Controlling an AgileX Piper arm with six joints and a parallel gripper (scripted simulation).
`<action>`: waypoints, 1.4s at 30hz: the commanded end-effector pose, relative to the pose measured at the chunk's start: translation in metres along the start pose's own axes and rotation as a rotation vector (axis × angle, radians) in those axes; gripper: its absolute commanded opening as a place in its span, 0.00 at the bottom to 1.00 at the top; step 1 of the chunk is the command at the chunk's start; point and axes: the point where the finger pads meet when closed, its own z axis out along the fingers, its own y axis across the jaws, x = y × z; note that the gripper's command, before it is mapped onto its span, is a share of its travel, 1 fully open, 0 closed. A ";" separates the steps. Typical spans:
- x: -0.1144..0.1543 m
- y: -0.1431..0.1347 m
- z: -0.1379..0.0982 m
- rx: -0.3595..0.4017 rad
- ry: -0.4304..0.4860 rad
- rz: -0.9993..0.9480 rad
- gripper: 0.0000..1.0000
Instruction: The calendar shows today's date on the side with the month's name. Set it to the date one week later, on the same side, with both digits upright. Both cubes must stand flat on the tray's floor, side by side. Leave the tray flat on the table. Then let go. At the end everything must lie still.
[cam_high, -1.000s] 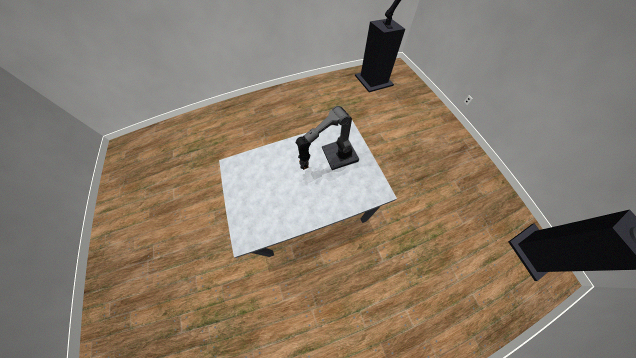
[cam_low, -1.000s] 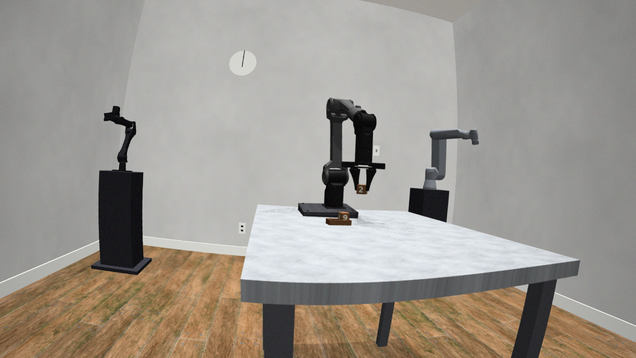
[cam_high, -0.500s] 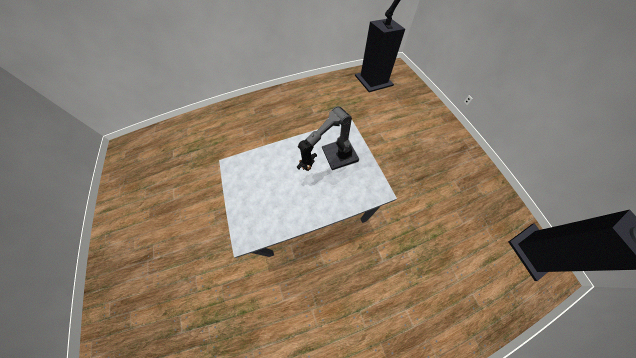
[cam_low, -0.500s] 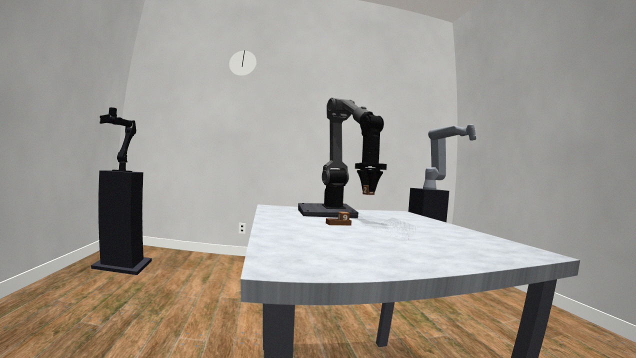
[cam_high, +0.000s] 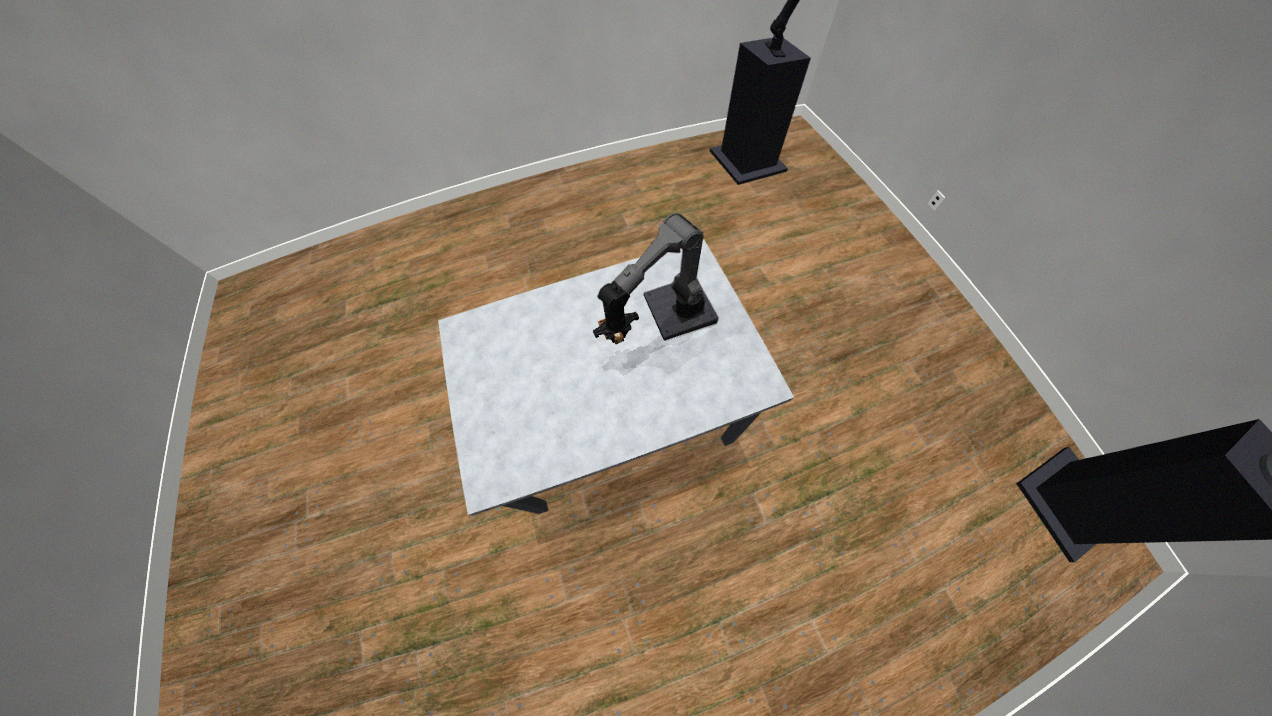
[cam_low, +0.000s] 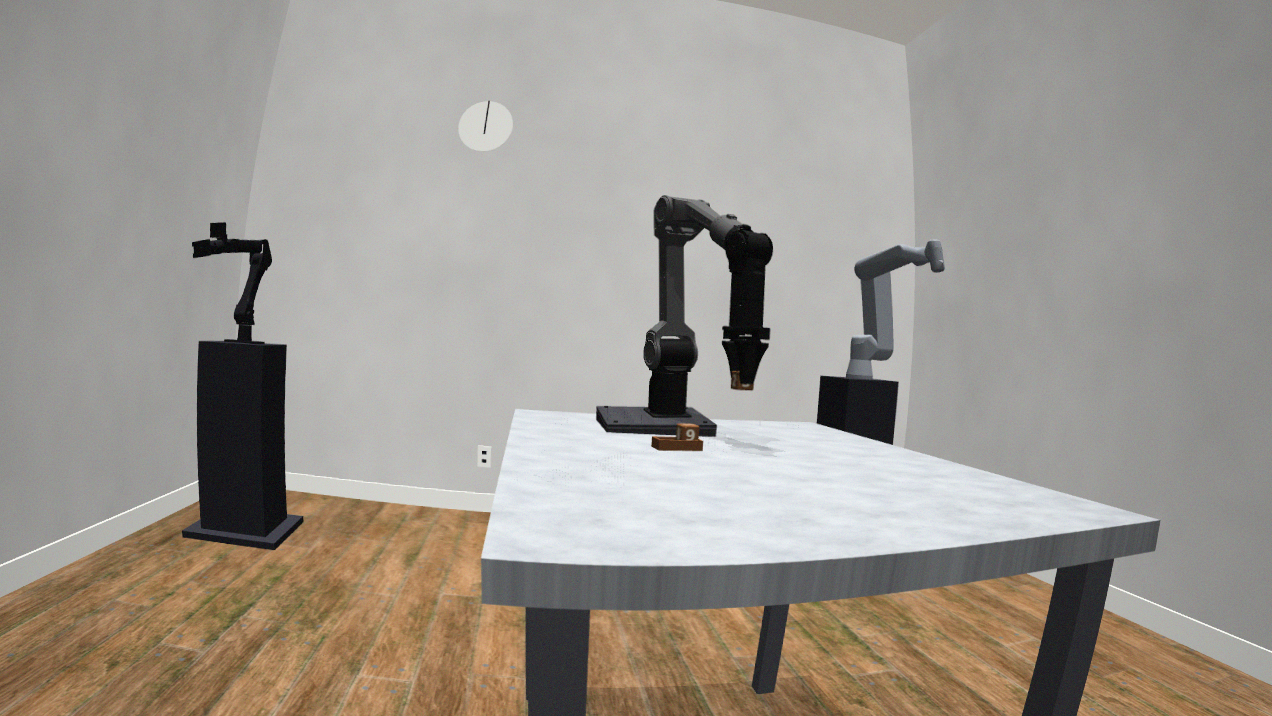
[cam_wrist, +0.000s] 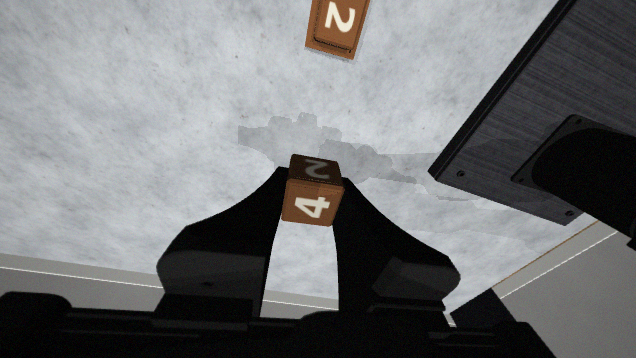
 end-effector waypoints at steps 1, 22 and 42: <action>0.000 -0.001 0.001 0.004 -0.002 0.009 0.34; 0.000 -0.001 0.005 0.005 -0.002 0.011 0.34; 0.000 -0.001 0.069 0.005 -0.002 0.012 0.34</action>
